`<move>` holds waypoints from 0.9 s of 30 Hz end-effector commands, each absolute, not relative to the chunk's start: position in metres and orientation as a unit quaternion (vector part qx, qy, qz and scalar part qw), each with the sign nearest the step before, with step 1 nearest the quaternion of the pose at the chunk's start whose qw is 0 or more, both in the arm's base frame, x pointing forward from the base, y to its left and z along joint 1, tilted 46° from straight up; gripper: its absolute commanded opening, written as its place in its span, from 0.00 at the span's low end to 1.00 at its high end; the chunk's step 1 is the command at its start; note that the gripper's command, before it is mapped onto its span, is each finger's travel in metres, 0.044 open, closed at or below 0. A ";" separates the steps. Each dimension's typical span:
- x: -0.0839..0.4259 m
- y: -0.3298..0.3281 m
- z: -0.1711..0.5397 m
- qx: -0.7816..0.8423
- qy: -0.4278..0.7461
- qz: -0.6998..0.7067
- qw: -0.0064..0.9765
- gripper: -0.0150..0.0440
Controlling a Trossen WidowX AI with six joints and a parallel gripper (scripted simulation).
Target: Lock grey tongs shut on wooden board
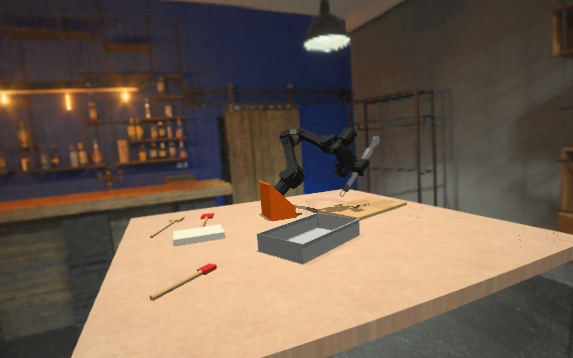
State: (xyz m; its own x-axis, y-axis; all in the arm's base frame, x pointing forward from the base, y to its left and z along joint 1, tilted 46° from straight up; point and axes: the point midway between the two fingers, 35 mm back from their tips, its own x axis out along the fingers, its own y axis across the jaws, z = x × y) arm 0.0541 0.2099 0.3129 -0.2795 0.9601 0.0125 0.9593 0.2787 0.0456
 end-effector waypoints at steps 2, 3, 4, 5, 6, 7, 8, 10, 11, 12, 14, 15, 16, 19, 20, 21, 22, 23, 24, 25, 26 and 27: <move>0.053 0.209 0.314 0.598 0.801 0.023 0.008 0.00; 0.053 0.209 0.314 0.598 0.801 0.023 0.008 0.00; 0.053 0.209 0.314 0.598 0.801 0.023 0.008 0.00; 0.053 0.209 0.314 0.598 0.801 0.023 0.008 0.00; 0.053 0.209 0.314 0.598 0.801 0.023 0.008 0.00; 0.053 0.209 0.314 0.598 0.801 0.023 0.008 0.00; 0.053 0.209 0.314 0.598 0.801 0.023 0.008 0.00; 0.053 0.209 0.314 0.598 0.801 0.023 0.008 0.00; 0.053 0.209 0.314 0.599 0.800 0.023 0.008 0.00; 0.053 0.210 0.315 0.600 0.800 0.021 0.008 0.00; 0.054 0.212 0.317 0.603 0.798 0.017 0.009 0.00; 0.055 0.213 0.319 0.605 0.796 0.015 0.009 0.00; 0.056 0.214 0.321 0.607 0.794 0.011 0.010 0.00; 0.059 0.218 0.326 0.615 0.789 0.000 0.015 0.00; 0.059 0.220 0.328 0.617 0.787 -0.004 0.016 0.00; 0.060 0.221 0.329 0.619 0.785 -0.008 0.019 0.00; 0.061 0.222 0.331 0.621 0.783 -0.012 0.021 0.00; 0.061 0.224 0.332 0.624 0.781 -0.017 0.023 0.00; 0.062 0.225 0.333 0.626 0.779 -0.021 0.026 0.00; 0.062 0.226 0.334 0.628 0.778 -0.025 0.029 0.00; 0.063 0.227 0.336 0.630 0.776 -0.029 0.032 0.00; 0.063 0.228 0.337 0.631 0.774 -0.034 0.036 0.00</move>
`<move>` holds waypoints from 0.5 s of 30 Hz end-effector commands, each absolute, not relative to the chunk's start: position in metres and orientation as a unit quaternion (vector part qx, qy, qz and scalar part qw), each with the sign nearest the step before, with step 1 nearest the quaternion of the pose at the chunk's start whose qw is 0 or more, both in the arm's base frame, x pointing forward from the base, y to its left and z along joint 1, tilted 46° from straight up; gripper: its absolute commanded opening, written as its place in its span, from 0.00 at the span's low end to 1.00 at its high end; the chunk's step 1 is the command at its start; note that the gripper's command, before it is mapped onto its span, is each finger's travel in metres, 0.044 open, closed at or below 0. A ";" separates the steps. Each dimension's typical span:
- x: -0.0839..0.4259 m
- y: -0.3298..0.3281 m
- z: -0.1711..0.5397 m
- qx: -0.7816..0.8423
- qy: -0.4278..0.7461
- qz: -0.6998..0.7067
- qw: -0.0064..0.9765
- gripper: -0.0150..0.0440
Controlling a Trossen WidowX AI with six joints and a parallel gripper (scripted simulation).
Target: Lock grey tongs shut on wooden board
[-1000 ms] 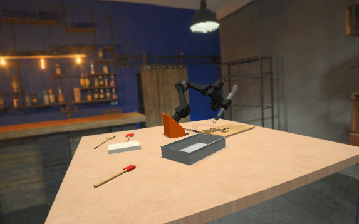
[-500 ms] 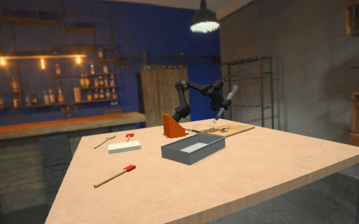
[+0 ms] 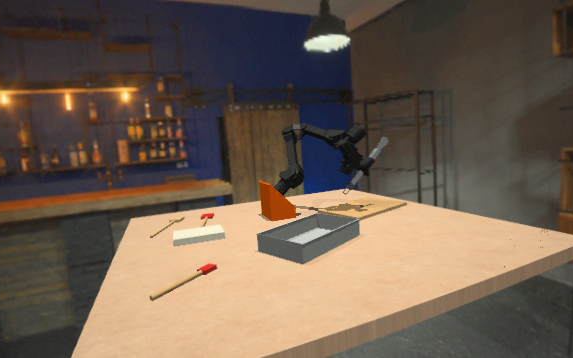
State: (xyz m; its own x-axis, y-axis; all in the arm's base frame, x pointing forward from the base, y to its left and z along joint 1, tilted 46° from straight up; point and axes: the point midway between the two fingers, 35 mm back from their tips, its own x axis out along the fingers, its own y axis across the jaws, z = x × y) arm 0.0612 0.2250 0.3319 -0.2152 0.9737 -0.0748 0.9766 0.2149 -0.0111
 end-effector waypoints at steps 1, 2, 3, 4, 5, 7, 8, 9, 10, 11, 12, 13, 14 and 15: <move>0.063 0.229 0.338 0.633 0.772 -0.038 0.039 0.00; 0.064 0.230 0.338 0.635 0.770 -0.042 0.043 0.00; 0.064 0.231 0.339 0.636 0.769 -0.047 0.047 0.00; 0.064 0.232 0.340 0.638 0.767 -0.051 0.051 0.00; 0.064 0.233 0.341 0.639 0.765 -0.056 0.056 0.00; 0.064 0.234 0.342 0.641 0.762 -0.065 0.065 0.00; 0.064 0.234 0.342 0.642 0.760 -0.068 0.071 0.00; 0.064 0.235 0.343 0.643 0.759 -0.072 0.076 0.00; 0.064 0.235 0.343 0.644 0.757 -0.077 0.082 0.00; 0.064 0.236 0.343 0.644 0.755 -0.082 0.087 0.00; 0.064 0.236 0.344 0.645 0.754 -0.086 0.093 0.00; 0.064 0.236 0.344 0.645 0.752 -0.091 0.099 0.00; 0.063 0.237 0.344 0.645 0.751 -0.096 0.105 0.00; 0.063 0.237 0.344 0.645 0.749 -0.100 0.112 0.00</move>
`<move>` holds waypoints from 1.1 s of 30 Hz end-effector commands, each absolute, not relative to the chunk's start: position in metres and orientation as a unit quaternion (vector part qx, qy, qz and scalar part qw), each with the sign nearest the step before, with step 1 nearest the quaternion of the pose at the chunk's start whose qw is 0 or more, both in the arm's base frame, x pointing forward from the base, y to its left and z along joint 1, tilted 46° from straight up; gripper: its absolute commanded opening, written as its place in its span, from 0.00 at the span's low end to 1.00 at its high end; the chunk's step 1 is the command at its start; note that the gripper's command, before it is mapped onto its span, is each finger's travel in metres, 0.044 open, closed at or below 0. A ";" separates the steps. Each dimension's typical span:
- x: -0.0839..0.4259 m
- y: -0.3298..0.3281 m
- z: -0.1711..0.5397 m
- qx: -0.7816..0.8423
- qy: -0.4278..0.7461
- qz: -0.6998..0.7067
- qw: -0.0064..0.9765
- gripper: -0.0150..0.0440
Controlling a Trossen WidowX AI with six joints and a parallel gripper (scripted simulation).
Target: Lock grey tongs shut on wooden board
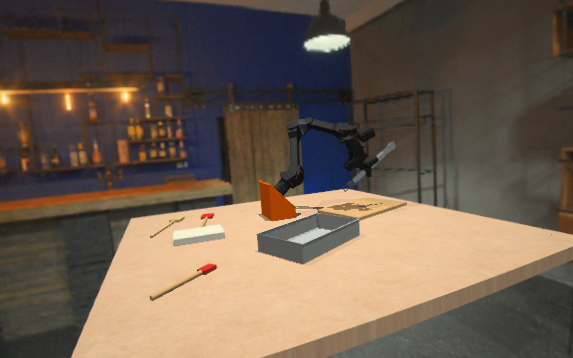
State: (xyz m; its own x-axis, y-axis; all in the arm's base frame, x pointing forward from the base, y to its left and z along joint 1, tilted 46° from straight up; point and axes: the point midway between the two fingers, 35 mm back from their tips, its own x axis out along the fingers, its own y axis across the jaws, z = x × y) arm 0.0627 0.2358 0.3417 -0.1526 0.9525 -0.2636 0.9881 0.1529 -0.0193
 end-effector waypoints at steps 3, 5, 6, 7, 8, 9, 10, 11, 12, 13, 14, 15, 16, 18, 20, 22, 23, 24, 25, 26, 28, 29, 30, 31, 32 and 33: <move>0.062 0.236 0.345 0.644 0.744 -0.114 0.132 0.00; 0.060 0.236 0.345 0.643 0.742 -0.122 0.147 0.00; 0.060 0.236 0.345 0.642 0.740 -0.126 0.154 0.00; 0.059 0.235 0.345 0.641 0.739 -0.131 0.162 0.00; 0.059 0.235 0.344 0.640 0.737 -0.135 0.169 0.00; 0.058 0.234 0.344 0.638 0.736 -0.140 0.177 0.00; 0.057 0.233 0.344 0.636 0.735 -0.143 0.186 0.00; 0.057 0.232 0.344 0.635 0.734 -0.147 0.193 0.00; 0.056 0.232 0.344 0.633 0.732 -0.151 0.201 0.00; 0.055 0.231 0.343 0.631 0.731 -0.155 0.209 0.00; 0.055 0.230 0.343 0.629 0.729 -0.159 0.217 0.00; 0.054 0.229 0.343 0.627 0.728 -0.163 0.225 0.00; 0.053 0.227 0.343 0.624 0.727 -0.167 0.233 0.00; 0.051 0.225 0.342 0.619 0.724 -0.174 0.250 0.00; 0.050 0.222 0.342 0.613 0.721 -0.182 0.267 0.00; 0.048 0.219 0.342 0.606 0.719 -0.189 0.284 0.00; 0.047 0.217 0.341 0.602 0.717 -0.192 0.293 0.00; 0.047 0.216 0.341 0.599 0.716 -0.195 0.300 0.00; 0.046 0.215 0.341 0.597 0.715 -0.196 0.305 0.00; 0.046 0.215 0.341 0.597 0.715 -0.197 0.306 0.00; 0.046 0.215 0.341 0.597 0.715 -0.197 0.306 0.00; 0.046 0.215 0.341 0.597 0.715 -0.197 0.306 0.00; 0.046 0.215 0.341 0.597 0.715 -0.197 0.306 0.00; 0.046 0.215 0.341 0.597 0.715 -0.197 0.306 0.00; 0.046 0.215 0.341 0.597 0.715 -0.197 0.306 0.00; 0.046 0.215 0.341 0.597 0.715 -0.197 0.306 0.00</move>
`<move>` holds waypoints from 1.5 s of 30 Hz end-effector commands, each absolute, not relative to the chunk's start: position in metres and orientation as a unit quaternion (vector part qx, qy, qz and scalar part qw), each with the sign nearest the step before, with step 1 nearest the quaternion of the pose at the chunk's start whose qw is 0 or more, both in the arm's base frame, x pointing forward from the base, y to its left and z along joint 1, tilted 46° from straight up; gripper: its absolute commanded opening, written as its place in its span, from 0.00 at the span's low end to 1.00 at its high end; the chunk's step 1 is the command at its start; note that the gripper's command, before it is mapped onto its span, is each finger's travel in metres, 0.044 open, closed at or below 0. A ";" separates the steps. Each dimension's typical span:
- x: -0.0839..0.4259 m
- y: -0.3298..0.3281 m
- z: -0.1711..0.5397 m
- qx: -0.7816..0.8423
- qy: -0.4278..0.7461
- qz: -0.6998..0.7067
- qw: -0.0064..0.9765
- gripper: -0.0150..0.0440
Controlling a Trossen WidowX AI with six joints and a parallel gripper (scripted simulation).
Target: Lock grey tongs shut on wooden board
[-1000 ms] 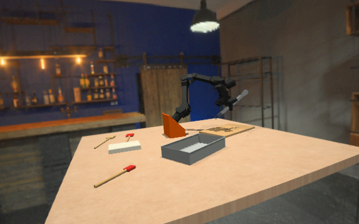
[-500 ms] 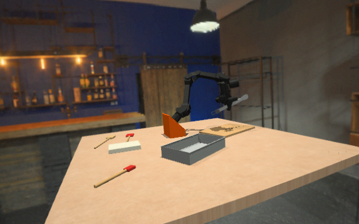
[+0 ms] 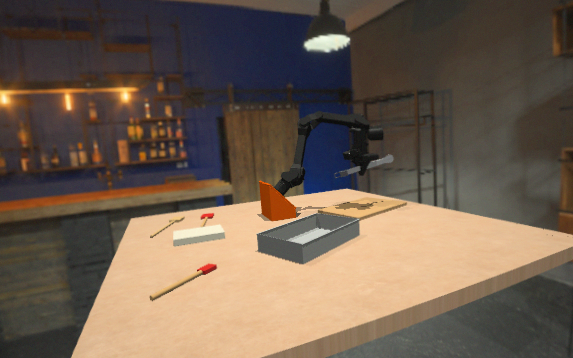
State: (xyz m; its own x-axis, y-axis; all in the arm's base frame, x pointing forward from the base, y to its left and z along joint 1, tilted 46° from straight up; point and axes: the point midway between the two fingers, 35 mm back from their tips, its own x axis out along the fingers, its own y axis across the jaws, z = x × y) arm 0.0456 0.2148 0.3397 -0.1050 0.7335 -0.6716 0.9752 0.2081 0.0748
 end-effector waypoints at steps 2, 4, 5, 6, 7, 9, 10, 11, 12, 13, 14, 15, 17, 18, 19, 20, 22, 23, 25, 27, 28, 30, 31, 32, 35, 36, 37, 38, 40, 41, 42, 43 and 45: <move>0.046 0.216 0.340 0.597 0.715 -0.197 0.306 0.00; 0.047 0.218 0.339 0.597 0.715 -0.197 0.306 0.00; 0.047 0.219 0.338 0.596 0.715 -0.197 0.306 0.00; 0.047 0.220 0.337 0.596 0.715 -0.197 0.306 0.00; 0.047 0.222 0.336 0.596 0.715 -0.197 0.306 0.00; 0.048 0.224 0.334 0.596 0.715 -0.198 0.306 0.00; 0.048 0.226 0.333 0.596 0.715 -0.198 0.306 0.00; 0.048 0.227 0.332 0.596 0.715 -0.198 0.306 0.00; 0.048 0.228 0.331 0.596 0.715 -0.198 0.306 0.00; 0.048 0.229 0.330 0.596 0.715 -0.198 0.306 0.00; 0.048 0.231 0.329 0.596 0.715 -0.198 0.306 0.00; 0.048 0.232 0.328 0.596 0.716 -0.198 0.306 0.00; 0.048 0.235 0.326 0.596 0.716 -0.199 0.306 0.00; 0.048 0.236 0.325 0.596 0.716 -0.199 0.306 0.00; 0.048 0.237 0.324 0.596 0.716 -0.199 0.306 0.00; 0.048 0.238 0.323 0.596 0.716 -0.199 0.306 0.00; 0.048 0.241 0.321 0.595 0.716 -0.199 0.306 0.00; 0.048 0.242 0.320 0.595 0.716 -0.199 0.306 0.00; 0.048 0.245 0.318 0.595 0.716 -0.199 0.306 0.00; 0.048 0.247 0.316 0.595 0.716 -0.199 0.305 0.00; 0.048 0.249 0.315 0.595 0.716 -0.200 0.305 0.00; 0.048 0.251 0.313 0.595 0.716 -0.200 0.305 0.00; 0.048 0.252 0.311 0.595 0.716 -0.200 0.305 0.00; 0.048 0.254 0.310 0.595 0.716 -0.200 0.305 0.00; 0.047 0.257 0.307 0.595 0.716 -0.200 0.305 0.00; 0.047 0.258 0.306 0.595 0.716 -0.200 0.305 0.00; 0.047 0.260 0.305 0.595 0.716 -0.200 0.305 0.00; 0.047 0.261 0.304 0.595 0.716 -0.200 0.305 0.00; 0.046 0.263 0.302 0.595 0.716 -0.201 0.304 0.00; 0.046 0.264 0.300 0.595 0.716 -0.201 0.304 0.00; 0.046 0.266 0.299 0.595 0.717 -0.201 0.304 0.00; 0.046 0.267 0.298 0.595 0.717 -0.201 0.304 0.00; 0.045 0.269 0.296 0.595 0.717 -0.201 0.304 0.00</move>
